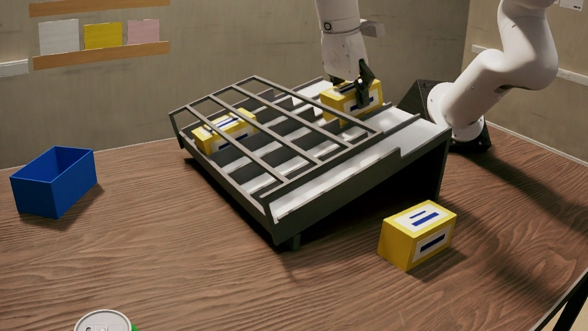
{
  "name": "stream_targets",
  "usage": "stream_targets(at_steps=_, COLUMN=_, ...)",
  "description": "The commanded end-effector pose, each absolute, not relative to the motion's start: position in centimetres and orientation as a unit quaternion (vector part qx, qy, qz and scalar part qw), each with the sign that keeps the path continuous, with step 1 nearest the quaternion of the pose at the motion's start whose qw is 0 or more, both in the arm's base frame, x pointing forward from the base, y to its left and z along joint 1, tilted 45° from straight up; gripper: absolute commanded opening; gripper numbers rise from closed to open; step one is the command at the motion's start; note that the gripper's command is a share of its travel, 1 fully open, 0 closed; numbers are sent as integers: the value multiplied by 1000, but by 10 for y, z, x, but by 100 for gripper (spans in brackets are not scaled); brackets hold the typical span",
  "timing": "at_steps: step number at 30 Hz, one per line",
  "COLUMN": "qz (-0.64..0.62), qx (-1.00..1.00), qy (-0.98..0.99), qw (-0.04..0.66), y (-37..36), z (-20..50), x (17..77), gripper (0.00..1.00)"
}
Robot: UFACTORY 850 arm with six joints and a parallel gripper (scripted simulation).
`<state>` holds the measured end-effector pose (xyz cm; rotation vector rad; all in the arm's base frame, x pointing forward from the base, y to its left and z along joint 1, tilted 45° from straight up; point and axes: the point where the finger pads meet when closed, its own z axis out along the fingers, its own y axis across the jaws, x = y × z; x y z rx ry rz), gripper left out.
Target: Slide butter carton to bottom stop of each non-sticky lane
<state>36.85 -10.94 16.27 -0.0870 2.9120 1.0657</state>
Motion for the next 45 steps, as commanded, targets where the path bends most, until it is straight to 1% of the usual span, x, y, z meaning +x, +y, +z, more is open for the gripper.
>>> stream_targets(at_steps=1, qz=343, qx=-28, qy=939, qw=20, y=-110, z=163, x=369, gripper=78)
stream_targets(at_steps=45, qz=343, qx=-28, qy=939, qw=20, y=-110, z=163, x=369, gripper=83)
